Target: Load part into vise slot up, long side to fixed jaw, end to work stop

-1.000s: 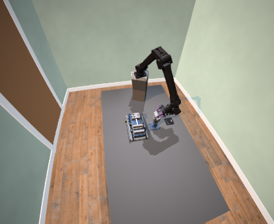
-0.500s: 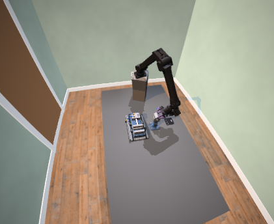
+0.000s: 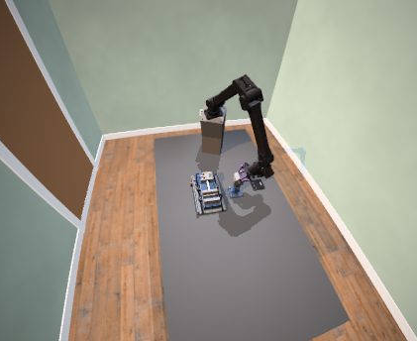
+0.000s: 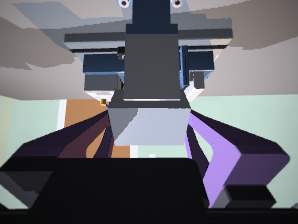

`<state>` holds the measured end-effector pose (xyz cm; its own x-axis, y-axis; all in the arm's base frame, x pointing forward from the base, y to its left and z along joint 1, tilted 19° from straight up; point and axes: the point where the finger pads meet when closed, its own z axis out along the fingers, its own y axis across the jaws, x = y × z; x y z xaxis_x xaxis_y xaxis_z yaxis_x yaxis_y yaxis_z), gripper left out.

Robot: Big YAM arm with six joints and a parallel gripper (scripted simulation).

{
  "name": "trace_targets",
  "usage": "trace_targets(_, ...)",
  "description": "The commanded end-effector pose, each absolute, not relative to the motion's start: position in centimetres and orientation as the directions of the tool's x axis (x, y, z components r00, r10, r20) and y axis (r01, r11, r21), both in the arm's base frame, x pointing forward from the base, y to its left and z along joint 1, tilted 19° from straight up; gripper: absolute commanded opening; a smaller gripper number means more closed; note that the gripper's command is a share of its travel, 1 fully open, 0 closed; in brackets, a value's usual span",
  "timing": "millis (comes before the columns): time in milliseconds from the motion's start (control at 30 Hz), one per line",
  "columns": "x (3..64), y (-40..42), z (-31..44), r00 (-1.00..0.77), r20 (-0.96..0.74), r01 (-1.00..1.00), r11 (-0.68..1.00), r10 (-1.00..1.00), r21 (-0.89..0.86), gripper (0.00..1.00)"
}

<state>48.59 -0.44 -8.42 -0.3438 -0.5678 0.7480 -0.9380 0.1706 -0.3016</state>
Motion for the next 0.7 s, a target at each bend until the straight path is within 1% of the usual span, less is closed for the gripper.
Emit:
trace_targets(0,49.6,-0.6,-7.8,-0.356,0.742,-0.933,0.168,-0.569,-0.319,0.00)
trace_targets(667,49.9,-0.8,-8.5,-0.357,0.742,-0.933,0.170,-0.568,-0.319,0.00)
